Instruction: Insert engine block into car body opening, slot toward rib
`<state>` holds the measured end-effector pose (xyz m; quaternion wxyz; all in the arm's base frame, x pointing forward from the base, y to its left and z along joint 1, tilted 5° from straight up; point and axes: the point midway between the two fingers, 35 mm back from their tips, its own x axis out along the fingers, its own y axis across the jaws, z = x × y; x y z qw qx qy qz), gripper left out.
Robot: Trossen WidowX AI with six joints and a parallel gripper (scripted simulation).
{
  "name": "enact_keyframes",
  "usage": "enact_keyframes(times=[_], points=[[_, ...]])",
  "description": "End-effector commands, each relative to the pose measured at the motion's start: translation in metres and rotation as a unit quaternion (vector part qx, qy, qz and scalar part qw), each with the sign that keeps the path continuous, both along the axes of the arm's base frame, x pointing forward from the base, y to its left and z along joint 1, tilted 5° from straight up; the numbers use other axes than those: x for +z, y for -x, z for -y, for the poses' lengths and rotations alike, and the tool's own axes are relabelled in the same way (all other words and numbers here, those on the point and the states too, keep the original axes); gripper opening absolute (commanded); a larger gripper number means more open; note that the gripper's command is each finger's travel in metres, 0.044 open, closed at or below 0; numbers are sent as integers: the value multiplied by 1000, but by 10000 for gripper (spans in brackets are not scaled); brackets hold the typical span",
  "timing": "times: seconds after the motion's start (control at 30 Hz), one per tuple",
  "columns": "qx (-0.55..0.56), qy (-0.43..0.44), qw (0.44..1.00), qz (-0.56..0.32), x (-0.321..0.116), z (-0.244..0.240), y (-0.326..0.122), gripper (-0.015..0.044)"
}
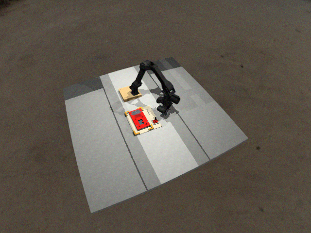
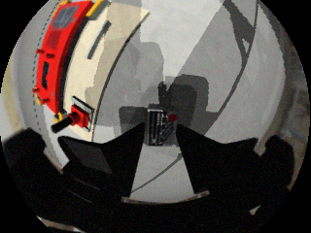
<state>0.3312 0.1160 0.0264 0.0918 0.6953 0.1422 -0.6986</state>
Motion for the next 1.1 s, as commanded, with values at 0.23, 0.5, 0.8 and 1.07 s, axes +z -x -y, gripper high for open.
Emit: enact_keyframes(times=[0.23, 0.5, 0.8, 1.07], points=[[0, -2, 1000, -1, 0, -1, 0, 72], [0, -2, 1000, 0, 22, 0, -4, 0], [0, -2, 1000, 0, 50, 1, -7, 0], [0, -2, 1000, 0, 75, 3, -8, 0]])
